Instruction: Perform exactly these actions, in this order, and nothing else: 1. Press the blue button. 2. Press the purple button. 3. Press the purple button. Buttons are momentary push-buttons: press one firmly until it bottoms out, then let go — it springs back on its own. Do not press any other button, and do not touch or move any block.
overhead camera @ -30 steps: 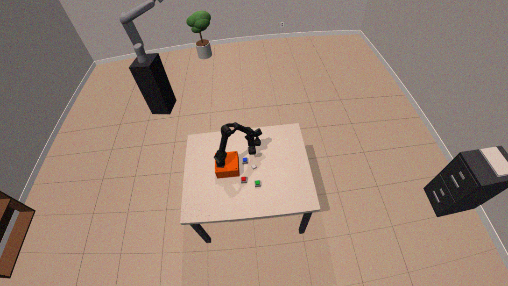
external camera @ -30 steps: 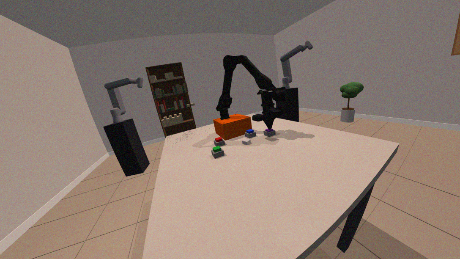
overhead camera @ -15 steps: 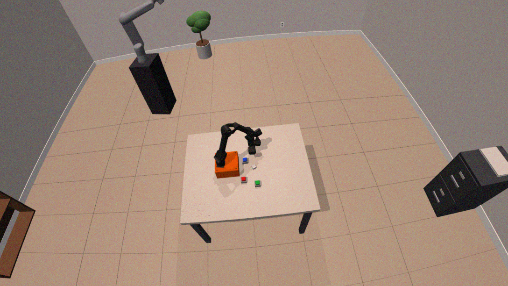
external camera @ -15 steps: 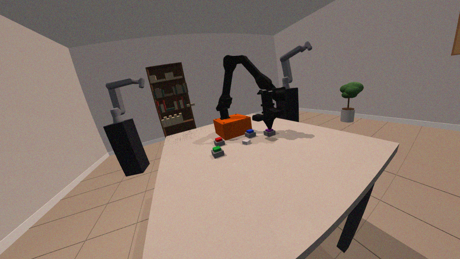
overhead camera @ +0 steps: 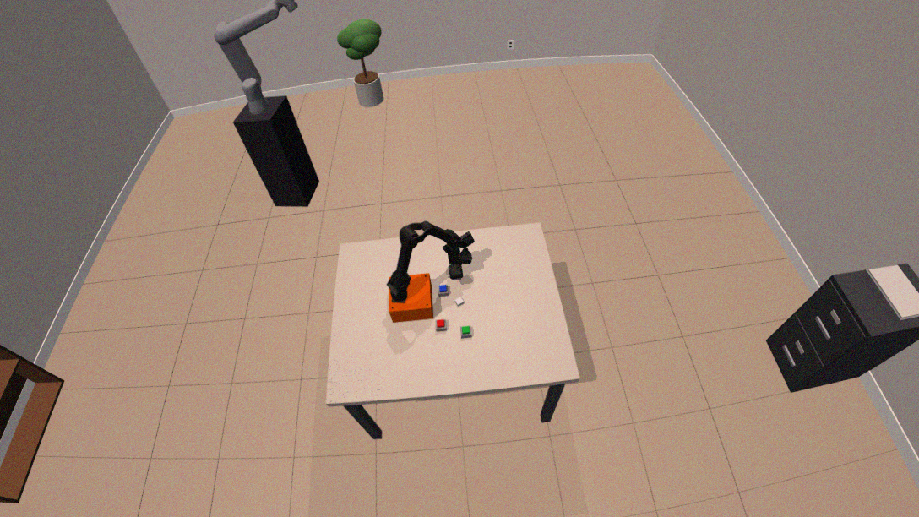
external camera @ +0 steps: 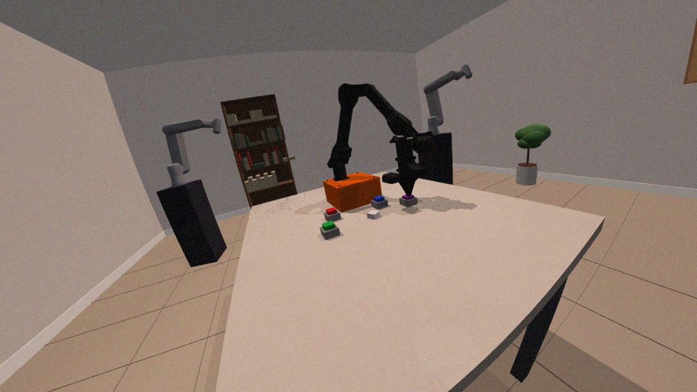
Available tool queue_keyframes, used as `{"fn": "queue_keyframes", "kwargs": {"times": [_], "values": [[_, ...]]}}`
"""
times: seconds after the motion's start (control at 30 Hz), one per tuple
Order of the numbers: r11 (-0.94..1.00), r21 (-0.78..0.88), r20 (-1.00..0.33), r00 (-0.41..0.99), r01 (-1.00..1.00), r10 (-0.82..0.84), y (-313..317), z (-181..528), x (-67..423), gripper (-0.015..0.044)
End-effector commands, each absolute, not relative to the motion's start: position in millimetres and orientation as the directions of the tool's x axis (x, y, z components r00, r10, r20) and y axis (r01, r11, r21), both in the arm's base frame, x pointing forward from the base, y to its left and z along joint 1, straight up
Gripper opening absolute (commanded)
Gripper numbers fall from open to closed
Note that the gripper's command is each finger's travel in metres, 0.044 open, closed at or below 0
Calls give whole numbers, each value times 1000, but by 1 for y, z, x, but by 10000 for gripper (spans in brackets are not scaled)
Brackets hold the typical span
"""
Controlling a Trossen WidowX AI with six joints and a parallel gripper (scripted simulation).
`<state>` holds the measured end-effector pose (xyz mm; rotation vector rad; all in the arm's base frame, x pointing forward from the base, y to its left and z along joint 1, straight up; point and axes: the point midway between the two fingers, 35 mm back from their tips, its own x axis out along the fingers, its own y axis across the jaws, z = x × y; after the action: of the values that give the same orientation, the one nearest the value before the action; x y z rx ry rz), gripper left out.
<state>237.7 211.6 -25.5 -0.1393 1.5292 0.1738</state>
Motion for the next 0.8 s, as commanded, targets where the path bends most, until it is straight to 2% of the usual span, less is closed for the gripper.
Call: {"fn": "queue_keyframes", "kwargs": {"times": [0.0, 0.5, 0.77], "values": [[981, 13, -1000, 22, -195, 18, 209, -29, 235, 20], [981, 13, -1000, 22, -195, 18, 209, -29, 235, 20], [981, 13, -1000, 22, -195, 18, 209, 5, 234, 20]]}}
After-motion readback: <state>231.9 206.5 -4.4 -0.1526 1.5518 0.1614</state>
